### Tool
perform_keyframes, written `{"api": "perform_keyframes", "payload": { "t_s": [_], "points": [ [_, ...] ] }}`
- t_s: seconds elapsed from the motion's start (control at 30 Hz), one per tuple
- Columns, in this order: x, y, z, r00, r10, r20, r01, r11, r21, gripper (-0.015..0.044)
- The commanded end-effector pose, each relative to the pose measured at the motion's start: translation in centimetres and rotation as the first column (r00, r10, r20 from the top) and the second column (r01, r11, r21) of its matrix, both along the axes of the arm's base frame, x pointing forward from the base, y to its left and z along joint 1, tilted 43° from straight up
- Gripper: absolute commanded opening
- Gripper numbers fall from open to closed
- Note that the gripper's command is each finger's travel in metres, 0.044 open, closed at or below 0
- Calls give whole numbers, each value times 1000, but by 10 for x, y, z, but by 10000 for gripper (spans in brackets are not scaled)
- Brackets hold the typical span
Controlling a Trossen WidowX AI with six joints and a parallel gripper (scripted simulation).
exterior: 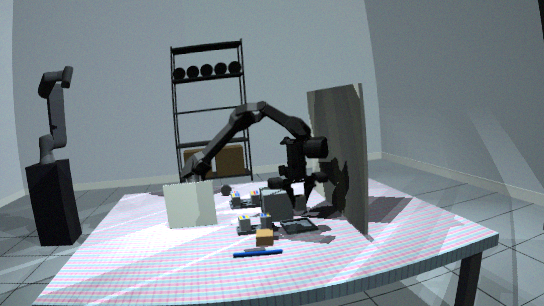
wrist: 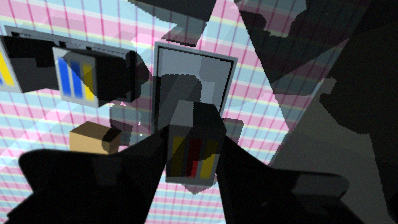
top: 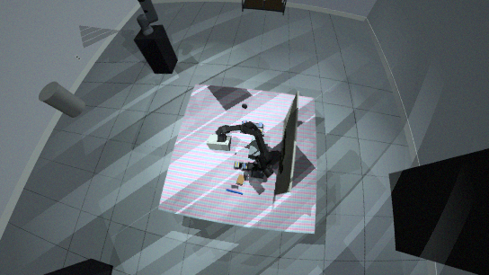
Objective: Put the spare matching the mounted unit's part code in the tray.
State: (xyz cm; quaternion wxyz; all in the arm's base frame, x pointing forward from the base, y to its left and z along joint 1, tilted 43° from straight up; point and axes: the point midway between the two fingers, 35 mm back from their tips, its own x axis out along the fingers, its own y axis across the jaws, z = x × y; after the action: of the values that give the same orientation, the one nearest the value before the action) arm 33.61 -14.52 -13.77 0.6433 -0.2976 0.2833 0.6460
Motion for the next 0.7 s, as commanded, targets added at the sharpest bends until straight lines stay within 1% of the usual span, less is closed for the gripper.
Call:
{"api": "perform_keyframes", "payload": {
  "t_s": [0.0,0.67],
  "points": [
    [0,3,-3,1000,-5,-1,5,1000,4,0],
    [-2,16,-16,1000,-4,-1,4,1000,5,0]
  ]
}}
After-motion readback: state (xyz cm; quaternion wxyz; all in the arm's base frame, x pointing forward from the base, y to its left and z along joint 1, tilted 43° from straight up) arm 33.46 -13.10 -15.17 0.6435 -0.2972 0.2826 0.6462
